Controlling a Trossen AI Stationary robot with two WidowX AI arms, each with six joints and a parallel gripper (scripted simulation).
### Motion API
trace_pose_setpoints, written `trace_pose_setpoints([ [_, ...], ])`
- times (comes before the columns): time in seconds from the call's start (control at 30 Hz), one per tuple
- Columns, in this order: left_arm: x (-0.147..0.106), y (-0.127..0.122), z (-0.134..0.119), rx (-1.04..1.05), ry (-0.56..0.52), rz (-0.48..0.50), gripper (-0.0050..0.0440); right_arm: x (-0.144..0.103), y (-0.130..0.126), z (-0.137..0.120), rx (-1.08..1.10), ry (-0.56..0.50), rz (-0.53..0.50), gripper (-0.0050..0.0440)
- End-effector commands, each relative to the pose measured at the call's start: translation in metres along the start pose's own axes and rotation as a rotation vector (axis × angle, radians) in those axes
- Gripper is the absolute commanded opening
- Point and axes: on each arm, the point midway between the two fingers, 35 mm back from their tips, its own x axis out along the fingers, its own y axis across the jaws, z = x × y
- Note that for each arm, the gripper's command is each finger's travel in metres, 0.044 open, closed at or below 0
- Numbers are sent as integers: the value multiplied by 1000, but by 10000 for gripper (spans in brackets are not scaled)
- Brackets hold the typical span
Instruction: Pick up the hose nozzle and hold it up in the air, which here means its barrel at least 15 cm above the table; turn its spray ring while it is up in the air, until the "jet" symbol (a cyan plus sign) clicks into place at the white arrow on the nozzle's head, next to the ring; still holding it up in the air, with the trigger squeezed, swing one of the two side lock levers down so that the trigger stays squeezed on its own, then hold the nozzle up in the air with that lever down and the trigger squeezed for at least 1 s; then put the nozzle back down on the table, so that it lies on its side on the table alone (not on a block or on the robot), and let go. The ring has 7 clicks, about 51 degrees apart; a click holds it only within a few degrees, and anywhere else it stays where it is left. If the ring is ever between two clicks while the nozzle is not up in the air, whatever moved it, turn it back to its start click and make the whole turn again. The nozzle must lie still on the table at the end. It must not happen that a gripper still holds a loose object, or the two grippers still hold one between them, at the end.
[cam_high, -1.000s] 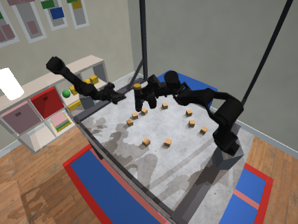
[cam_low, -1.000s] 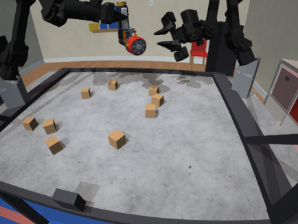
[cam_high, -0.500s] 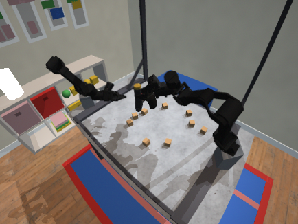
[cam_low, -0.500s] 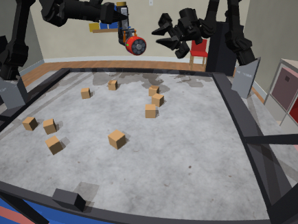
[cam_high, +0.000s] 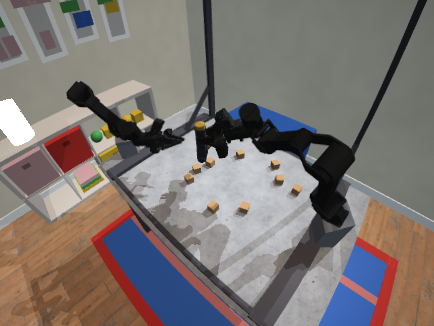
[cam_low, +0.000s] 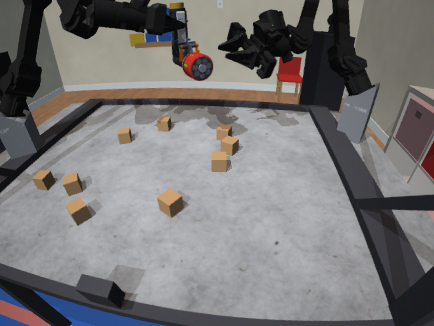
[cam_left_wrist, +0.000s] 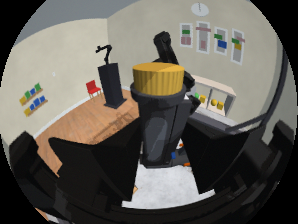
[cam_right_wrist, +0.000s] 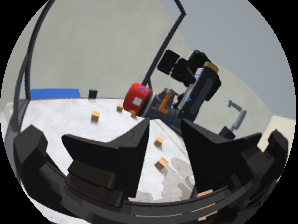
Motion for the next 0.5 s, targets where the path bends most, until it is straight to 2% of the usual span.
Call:
trace_pose_setpoints([
  [0.0,0,3,10,-29,-23,-1,169,2,-10,5,61,-15,-15,171],
  [0.47,0,3,10,-29,-23,-1,169,3,-18,7,297,-17,-16,171],
])
